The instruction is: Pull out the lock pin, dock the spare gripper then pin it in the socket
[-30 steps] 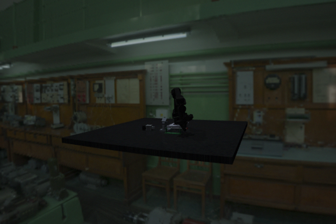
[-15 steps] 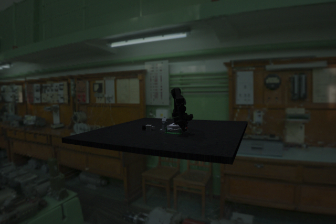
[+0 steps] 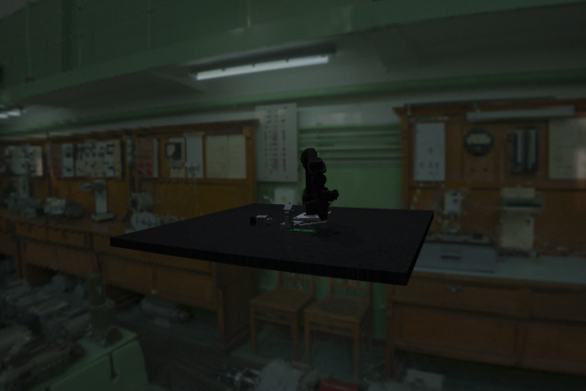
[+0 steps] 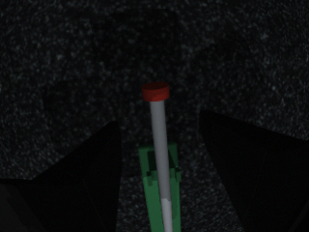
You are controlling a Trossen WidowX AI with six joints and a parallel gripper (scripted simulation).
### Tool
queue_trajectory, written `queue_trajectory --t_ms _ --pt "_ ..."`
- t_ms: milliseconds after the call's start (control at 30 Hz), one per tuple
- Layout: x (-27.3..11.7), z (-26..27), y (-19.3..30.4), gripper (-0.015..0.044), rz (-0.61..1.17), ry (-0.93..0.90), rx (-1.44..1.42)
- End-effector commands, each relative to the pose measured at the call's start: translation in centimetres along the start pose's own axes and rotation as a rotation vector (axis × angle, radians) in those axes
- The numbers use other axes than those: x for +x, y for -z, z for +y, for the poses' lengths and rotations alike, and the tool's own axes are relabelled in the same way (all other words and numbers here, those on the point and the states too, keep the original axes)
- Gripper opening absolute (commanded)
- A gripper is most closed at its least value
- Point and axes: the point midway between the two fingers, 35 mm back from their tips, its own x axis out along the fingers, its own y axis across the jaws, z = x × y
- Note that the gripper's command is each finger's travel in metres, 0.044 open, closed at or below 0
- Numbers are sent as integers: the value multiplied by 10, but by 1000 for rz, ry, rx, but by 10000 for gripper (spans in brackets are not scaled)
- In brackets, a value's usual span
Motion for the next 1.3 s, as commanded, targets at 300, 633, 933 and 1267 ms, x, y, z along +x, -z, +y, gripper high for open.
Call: queue_trajectory --t_ms 300,633,933,1267 --pt "-37 0 -7 200 -1 0 -4" --pt "-64 -3 21 226 6 -1 -7" --pt "-95 -1 49 180 12 -4 -8" --pt "-53 -4 57 180 12 -4 -8"
